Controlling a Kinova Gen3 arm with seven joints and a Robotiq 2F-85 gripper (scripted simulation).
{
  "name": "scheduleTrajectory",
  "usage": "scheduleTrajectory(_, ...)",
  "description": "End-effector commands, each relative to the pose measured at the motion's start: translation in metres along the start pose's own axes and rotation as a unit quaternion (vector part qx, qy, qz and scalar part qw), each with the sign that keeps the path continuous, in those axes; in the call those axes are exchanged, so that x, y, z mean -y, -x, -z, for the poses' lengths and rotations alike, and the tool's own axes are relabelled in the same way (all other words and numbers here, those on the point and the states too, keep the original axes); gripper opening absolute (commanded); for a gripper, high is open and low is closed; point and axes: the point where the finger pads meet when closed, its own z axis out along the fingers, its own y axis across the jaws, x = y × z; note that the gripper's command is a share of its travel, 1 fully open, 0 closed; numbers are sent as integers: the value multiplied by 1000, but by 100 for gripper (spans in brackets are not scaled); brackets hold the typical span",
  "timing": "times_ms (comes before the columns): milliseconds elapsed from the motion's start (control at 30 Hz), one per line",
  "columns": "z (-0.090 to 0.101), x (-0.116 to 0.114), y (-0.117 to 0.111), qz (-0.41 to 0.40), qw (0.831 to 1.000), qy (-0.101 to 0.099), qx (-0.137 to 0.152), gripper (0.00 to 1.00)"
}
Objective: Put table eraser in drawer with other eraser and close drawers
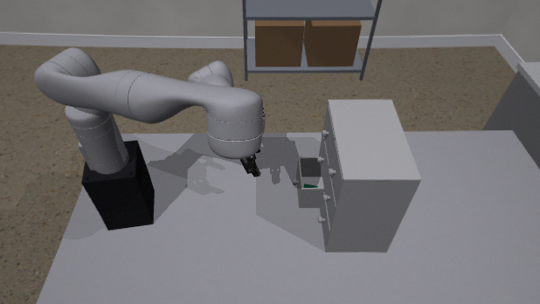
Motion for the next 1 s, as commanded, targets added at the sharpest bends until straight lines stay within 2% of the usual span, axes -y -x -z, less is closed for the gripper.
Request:
scheduleTrajectory(0,2,-4,-8,-4,1000,4,2,100)
scheduleTrajectory(667,7,-4,-9,-4,998,4,68,100)
scheduleTrajectory(967,9,-3,-10,-5,997,2,83,100)
